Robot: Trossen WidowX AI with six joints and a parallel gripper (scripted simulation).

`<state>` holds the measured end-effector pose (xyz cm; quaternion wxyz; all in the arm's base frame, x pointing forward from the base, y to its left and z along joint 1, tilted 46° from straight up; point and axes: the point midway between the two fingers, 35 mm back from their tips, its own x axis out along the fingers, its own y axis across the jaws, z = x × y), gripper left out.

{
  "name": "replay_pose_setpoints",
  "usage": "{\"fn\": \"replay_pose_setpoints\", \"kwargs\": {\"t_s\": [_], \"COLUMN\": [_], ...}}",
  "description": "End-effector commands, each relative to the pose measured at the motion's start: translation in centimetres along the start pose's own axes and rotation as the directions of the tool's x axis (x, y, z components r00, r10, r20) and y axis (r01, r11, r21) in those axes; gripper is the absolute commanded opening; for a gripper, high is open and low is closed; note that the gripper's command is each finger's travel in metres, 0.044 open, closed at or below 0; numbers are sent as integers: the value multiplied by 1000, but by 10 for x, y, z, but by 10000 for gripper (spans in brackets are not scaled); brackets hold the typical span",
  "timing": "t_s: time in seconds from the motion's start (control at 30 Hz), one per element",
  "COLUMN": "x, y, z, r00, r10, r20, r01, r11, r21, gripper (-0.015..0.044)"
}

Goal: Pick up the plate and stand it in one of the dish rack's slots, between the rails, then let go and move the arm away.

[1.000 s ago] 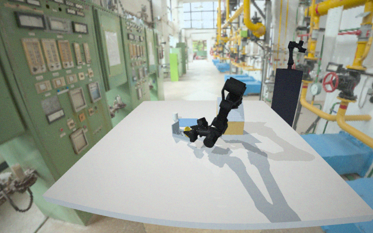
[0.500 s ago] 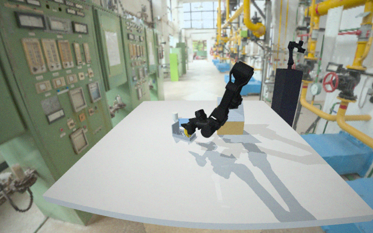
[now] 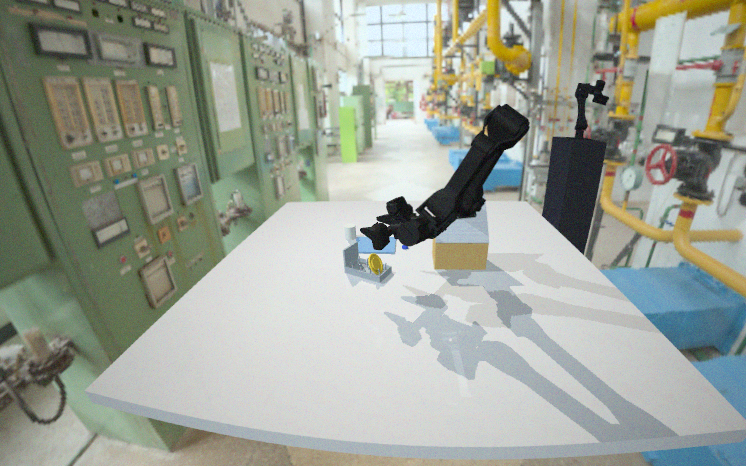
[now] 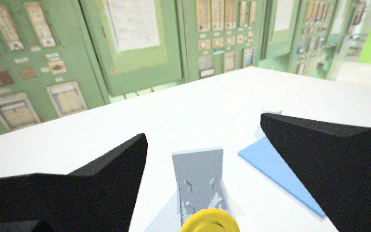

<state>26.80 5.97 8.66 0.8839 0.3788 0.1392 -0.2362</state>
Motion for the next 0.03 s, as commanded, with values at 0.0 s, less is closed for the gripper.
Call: {"fn": "replay_pose_setpoints", "kwargs": {"t_s": [0.0], "x": [10], "y": [-5], "z": [2], "r00": [998], "r10": [-55], "r20": [-27], "r01": [52], "r11": [994], "r21": [-93], "gripper": [400]}}
